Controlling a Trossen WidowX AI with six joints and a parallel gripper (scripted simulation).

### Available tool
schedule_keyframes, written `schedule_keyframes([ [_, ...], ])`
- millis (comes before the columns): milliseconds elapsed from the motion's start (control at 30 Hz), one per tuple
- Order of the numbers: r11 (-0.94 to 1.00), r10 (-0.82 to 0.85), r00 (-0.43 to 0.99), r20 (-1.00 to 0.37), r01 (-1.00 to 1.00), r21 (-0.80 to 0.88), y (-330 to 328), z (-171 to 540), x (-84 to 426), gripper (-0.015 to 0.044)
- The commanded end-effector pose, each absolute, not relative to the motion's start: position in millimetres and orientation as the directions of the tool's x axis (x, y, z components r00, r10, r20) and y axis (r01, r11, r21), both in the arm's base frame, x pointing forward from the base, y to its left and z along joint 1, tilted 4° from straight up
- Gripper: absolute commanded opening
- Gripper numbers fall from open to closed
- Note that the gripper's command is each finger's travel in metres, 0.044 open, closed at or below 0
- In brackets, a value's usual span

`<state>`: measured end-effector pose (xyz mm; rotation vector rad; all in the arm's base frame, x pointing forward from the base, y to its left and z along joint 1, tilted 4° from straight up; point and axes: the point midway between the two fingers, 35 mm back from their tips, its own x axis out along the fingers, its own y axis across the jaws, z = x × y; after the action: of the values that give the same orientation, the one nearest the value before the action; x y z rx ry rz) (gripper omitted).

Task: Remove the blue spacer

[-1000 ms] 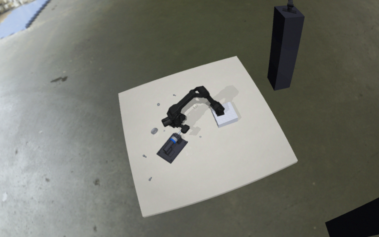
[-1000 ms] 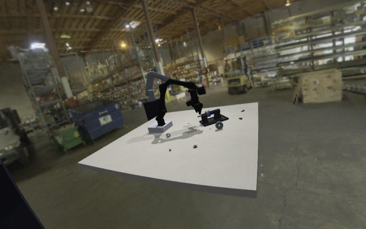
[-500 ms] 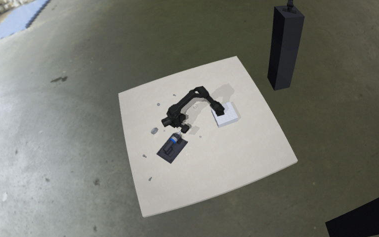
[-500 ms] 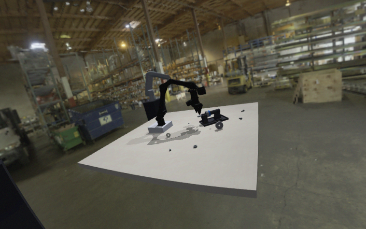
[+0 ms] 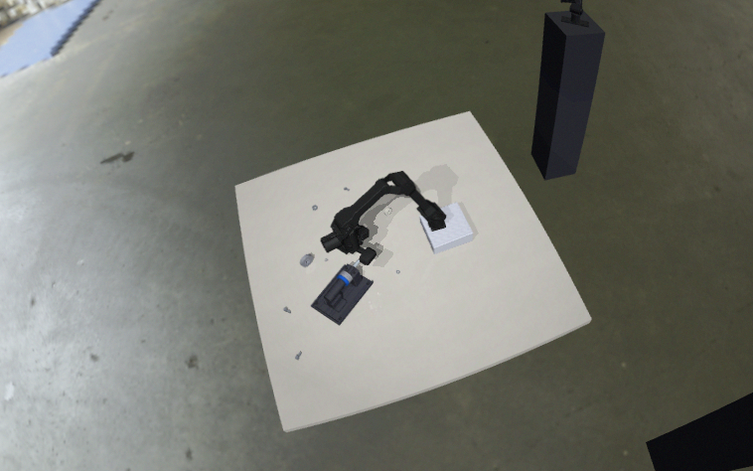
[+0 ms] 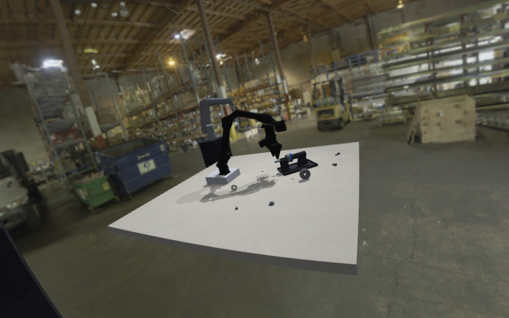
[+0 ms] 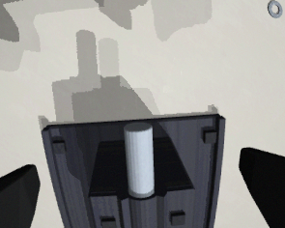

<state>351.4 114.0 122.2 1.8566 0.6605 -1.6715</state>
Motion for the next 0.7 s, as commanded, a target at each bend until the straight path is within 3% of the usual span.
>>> schedule_keyframes([
  [0,-0.73,0.002,0.103,-0.995,0.68,0.069,114.6,122.2,351.0,0.044],
  [667,-0.73,0.002,0.103,-0.995,0.68,0.069,116.7,122.5,353.1,0.044],
])
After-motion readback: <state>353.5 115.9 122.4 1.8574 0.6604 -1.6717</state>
